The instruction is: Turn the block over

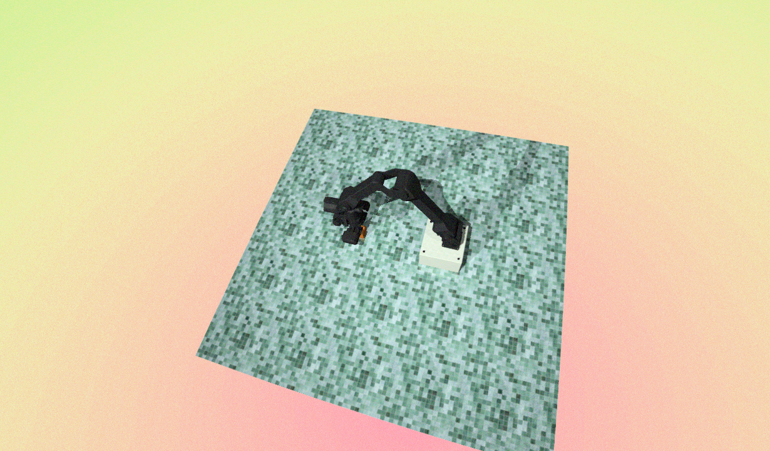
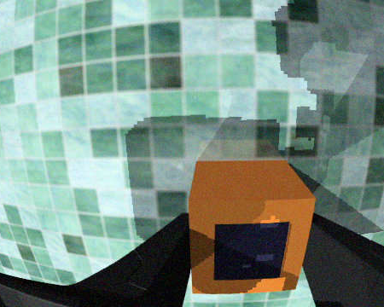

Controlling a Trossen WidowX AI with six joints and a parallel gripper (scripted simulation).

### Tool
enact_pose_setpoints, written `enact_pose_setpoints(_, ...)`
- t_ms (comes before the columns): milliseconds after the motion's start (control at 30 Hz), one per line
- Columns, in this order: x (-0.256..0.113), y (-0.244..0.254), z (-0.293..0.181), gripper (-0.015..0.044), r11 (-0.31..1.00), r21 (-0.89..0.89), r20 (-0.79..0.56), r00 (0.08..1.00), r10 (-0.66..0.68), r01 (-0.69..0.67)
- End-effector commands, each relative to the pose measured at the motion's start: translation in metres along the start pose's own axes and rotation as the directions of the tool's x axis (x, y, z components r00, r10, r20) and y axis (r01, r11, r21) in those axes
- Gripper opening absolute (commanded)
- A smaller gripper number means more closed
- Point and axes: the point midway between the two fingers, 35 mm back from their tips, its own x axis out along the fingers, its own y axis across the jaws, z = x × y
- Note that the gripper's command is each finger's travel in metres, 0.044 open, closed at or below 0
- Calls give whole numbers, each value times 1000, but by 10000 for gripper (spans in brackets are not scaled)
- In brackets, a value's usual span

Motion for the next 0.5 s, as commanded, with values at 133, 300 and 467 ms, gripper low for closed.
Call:
enact_pose_setpoints(133, 2, 0, -2, 97, 1000, 1, -6, 1000, -4, 4)
enact_pose_setpoints(300, 2, 0, -2, 64, 1000, 1, -6, 1000, -4, 4)
enact_pose_setpoints(467, -23, 0, -2, 0, 1000, 1, -6, 1000, -4, 4)
